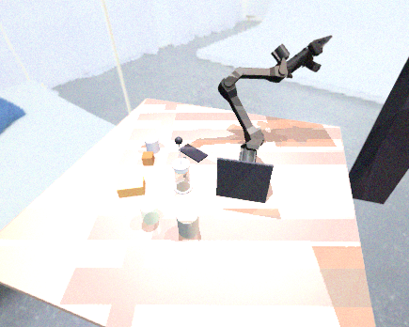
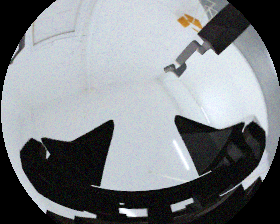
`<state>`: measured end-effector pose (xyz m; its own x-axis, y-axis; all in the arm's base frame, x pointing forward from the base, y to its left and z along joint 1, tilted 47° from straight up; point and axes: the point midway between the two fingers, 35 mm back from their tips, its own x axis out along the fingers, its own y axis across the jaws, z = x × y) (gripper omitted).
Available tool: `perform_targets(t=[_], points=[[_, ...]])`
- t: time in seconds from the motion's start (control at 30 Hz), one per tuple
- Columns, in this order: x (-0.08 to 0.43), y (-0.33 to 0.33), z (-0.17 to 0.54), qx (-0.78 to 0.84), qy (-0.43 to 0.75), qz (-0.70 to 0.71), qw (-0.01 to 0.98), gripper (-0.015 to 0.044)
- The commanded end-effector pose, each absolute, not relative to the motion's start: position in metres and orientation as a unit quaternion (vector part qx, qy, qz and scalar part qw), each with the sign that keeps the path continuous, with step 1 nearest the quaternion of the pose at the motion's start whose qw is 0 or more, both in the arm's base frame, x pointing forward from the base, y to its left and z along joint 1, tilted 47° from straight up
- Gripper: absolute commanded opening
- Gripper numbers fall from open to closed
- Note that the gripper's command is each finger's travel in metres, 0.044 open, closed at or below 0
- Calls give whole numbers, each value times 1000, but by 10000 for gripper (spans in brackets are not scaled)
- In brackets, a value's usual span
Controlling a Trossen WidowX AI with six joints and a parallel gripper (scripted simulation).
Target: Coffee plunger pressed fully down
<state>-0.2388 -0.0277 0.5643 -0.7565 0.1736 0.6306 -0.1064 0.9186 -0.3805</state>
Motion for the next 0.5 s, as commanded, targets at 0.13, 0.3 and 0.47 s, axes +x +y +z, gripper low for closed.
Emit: perform_targets(t=[0.13, 0.3, 0.47], points=[[-238, -45, 560, 22, -914, 234, 332, 440], [-242, -100, 539, 121, -902, 322, 260, 440], [-226, -169, 514, 229, -871, 406, 156, 440]])
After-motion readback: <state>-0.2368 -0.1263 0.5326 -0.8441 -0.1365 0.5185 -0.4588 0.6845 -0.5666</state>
